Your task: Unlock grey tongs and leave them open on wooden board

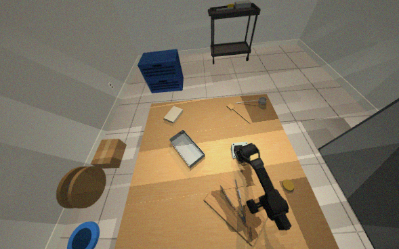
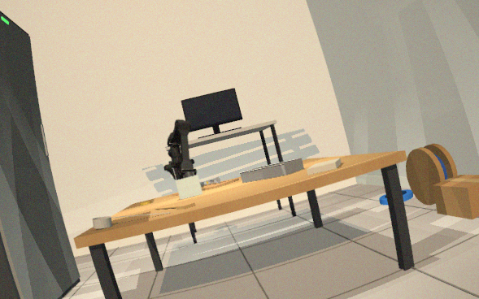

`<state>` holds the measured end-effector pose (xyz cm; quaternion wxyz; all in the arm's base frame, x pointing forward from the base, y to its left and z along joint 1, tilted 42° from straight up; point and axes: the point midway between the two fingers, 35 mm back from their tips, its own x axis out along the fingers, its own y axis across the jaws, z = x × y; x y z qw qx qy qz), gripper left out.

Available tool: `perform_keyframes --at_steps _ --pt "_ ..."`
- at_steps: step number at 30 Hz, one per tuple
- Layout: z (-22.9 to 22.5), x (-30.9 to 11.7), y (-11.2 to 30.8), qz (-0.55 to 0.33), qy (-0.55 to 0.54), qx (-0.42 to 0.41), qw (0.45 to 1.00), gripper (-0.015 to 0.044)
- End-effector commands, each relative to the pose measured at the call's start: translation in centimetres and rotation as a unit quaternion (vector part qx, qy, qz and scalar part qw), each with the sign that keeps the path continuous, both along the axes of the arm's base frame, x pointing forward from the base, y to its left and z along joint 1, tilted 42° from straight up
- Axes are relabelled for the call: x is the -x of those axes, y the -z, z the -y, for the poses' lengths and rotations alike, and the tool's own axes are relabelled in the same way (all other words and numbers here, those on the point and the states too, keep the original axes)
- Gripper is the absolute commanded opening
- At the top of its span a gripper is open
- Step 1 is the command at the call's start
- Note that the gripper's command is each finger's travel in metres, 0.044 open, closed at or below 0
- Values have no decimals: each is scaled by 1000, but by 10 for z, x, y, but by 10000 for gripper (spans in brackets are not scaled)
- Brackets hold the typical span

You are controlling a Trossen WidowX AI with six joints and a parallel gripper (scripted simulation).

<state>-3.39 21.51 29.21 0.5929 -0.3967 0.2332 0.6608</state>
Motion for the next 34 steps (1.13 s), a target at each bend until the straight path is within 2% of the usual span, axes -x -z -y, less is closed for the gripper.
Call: perform_keyframes --at_steps 1,8,12,18,34 --pt "18 13 -12 2 3 -14 1000 440" --pt "50 28 -31 1 -2 -52 999 440" --pt "53 28 -33 0 -3 -57 998 440" --pt "76 21 -59 -45 -55 -78 994 440" --pt "76 21 -59 -45 -55 -78 994 440"
